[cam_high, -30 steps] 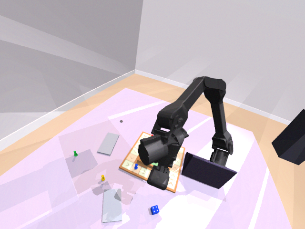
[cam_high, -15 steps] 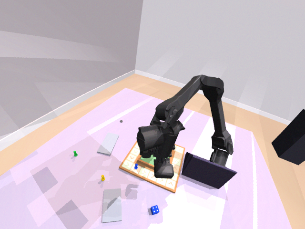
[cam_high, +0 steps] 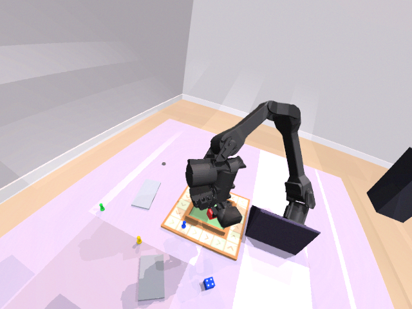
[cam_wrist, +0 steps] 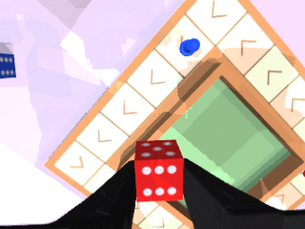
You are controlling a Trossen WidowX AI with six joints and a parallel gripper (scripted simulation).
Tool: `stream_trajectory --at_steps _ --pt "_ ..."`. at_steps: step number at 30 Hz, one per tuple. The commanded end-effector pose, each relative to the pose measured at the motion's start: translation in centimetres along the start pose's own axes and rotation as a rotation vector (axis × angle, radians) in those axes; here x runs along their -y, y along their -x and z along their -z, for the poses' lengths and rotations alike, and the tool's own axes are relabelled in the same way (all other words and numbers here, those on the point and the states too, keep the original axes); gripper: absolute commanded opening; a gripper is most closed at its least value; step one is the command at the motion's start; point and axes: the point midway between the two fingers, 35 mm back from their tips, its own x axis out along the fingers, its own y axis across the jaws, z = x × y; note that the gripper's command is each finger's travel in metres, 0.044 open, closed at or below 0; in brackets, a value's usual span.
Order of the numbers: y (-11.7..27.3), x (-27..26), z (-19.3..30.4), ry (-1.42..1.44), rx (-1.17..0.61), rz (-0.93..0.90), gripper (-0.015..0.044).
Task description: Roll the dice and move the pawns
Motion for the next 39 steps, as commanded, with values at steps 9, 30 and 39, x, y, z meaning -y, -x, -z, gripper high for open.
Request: stream_trajectory --at_steps 9,30,39 --pt "-0.9 3.2 2.0 0.337 -0.002 0.008 0.0" --pt "-2.3 6.9 5.2 0.799 -0.025 0.012 0.0" --pt "-3.1 6.3 5.4 0.8 0.108 -0.121 0.0"
